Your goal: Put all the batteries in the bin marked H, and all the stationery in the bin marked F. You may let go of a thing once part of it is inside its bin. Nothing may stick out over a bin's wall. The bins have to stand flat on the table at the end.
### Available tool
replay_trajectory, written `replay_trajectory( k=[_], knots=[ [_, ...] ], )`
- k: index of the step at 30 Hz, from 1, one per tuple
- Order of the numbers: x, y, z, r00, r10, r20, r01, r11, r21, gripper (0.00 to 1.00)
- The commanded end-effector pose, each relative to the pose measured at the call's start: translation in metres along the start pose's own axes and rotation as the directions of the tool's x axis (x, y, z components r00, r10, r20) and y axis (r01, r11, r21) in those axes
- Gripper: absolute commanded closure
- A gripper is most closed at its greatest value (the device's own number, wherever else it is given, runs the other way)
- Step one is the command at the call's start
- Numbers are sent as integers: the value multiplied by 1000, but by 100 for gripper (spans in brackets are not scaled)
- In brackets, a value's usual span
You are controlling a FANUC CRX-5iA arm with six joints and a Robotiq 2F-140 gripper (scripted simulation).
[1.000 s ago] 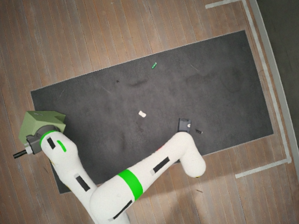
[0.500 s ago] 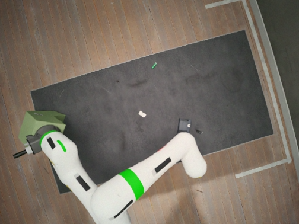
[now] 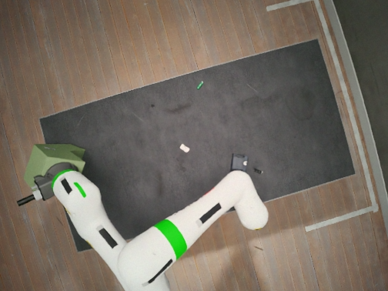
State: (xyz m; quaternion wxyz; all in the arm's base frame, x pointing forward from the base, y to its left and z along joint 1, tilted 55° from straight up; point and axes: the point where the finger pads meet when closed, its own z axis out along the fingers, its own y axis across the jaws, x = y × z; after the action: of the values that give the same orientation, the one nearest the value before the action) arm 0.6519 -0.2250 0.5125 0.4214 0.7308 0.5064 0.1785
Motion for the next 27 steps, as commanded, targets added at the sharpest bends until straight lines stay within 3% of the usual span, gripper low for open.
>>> replay_trajectory(
  k=[1, 27],
  knots=[
    [0, 0, 0, 1000, 0, 0, 0, 1000, -1, 80],
    [0, 0, 40, 1000, 0, 0, 0, 1000, -1, 80]
  ],
)
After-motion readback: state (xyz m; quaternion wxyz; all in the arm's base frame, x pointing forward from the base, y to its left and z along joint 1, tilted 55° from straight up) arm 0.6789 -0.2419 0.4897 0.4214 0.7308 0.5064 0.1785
